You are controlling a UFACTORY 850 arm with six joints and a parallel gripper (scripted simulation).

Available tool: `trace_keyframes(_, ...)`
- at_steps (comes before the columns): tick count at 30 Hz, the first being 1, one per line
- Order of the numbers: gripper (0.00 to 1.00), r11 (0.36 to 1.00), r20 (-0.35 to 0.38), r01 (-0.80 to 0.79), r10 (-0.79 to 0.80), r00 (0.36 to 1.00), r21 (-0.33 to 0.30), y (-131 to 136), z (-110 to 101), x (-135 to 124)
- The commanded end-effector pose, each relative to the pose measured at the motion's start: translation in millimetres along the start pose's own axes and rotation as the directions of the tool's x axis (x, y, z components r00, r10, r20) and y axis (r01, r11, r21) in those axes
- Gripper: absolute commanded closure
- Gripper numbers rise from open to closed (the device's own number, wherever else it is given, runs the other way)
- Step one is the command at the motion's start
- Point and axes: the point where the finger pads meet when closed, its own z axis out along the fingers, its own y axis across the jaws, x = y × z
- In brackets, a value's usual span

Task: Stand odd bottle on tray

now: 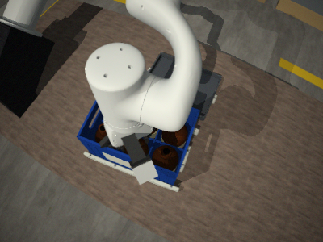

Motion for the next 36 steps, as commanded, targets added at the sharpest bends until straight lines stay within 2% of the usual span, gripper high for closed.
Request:
trace_keyframes(1,0.35,1.0,-0.002,0.001,-0.001,1.0,0.0,-0.4,1.4,0.7)
trace_keyframes(28,0.35,1.0,-0.002,0.001,-0.001,1.0,0.0,-0.4,6.3,0.7)
trace_keyframes(29,1.0,1.0,-0.002,0.001,-0.001,1.0,0.0,-0.4,6.3,0.7)
trace_keyframes(36,1.0,1.0,-0.002,0.001,-0.001,1.0,0.0,-0.4,6.3,0.7)
